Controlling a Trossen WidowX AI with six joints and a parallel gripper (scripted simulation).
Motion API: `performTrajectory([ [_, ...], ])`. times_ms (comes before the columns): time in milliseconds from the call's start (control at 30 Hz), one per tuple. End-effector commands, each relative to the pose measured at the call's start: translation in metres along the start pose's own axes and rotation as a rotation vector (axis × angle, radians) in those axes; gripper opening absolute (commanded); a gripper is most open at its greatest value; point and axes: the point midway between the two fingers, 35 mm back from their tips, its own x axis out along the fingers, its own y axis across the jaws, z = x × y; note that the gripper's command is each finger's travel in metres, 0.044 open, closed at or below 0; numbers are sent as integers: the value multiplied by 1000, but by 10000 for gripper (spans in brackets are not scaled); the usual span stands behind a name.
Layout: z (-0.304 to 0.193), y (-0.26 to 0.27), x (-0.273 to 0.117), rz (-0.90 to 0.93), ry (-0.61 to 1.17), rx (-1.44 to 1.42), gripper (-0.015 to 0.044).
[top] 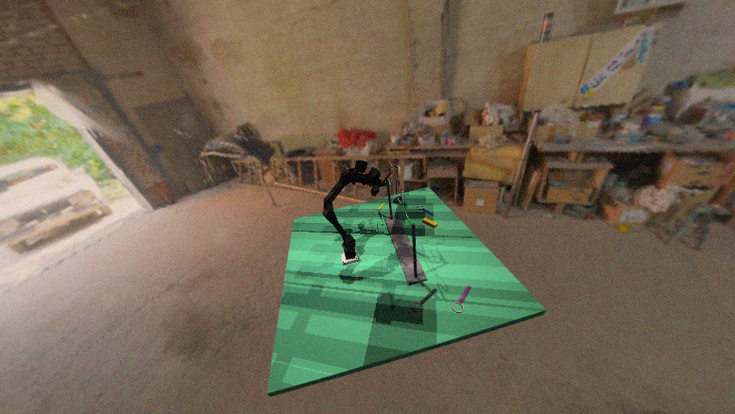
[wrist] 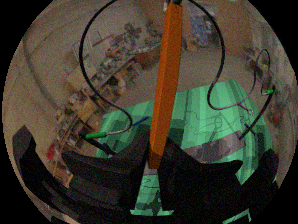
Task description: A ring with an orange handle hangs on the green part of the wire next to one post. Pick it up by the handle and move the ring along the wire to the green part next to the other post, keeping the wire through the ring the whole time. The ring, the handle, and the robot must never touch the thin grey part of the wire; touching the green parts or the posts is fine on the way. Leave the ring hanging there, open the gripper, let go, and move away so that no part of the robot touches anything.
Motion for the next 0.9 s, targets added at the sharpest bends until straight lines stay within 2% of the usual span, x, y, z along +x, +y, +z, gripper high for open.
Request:
performTrajectory([
  [0, 1, -1, 1, -25, -8, -50, -150],
  [867, 3, -14, 1, -184, -49, -341, -150],
])
